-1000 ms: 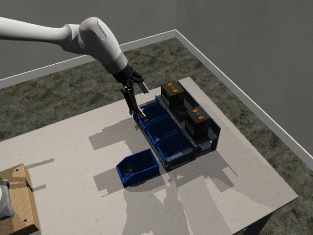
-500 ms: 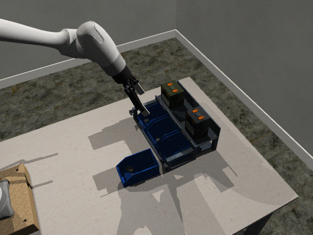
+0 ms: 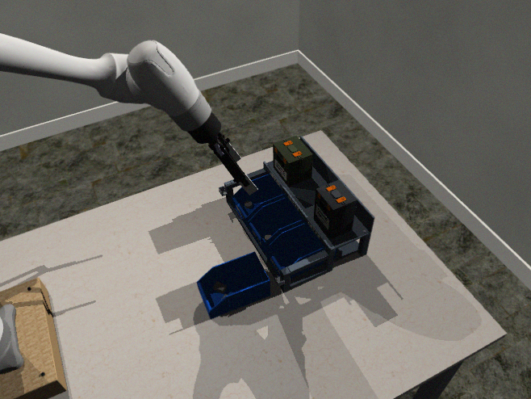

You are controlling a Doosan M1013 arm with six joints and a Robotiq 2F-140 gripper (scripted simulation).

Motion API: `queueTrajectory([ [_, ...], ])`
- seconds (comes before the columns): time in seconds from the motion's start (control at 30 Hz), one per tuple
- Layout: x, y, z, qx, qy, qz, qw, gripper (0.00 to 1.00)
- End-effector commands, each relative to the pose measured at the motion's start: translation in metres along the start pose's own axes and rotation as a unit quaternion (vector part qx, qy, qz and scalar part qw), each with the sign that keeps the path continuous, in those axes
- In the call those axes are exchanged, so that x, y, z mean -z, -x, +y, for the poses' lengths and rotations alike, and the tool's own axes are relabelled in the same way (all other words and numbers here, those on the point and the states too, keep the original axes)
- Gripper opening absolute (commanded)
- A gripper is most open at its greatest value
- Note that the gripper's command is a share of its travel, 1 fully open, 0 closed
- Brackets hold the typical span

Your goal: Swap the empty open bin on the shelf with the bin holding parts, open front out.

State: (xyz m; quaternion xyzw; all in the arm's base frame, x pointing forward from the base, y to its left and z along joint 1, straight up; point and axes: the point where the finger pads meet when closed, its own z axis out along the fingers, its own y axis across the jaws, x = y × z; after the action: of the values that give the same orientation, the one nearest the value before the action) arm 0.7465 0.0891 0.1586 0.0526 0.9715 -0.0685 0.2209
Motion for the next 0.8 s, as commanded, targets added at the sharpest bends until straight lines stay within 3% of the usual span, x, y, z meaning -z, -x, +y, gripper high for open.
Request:
queueTrajectory([
  [0.0, -0.0006, -0.0002, 0.0013, 0.010, 0.001, -0.001, 1.000, 1.00],
  [0.77, -0.0026, -0.0008, 0.0053, 0.041, 0.003, -0.006, 0.999, 1.00],
])
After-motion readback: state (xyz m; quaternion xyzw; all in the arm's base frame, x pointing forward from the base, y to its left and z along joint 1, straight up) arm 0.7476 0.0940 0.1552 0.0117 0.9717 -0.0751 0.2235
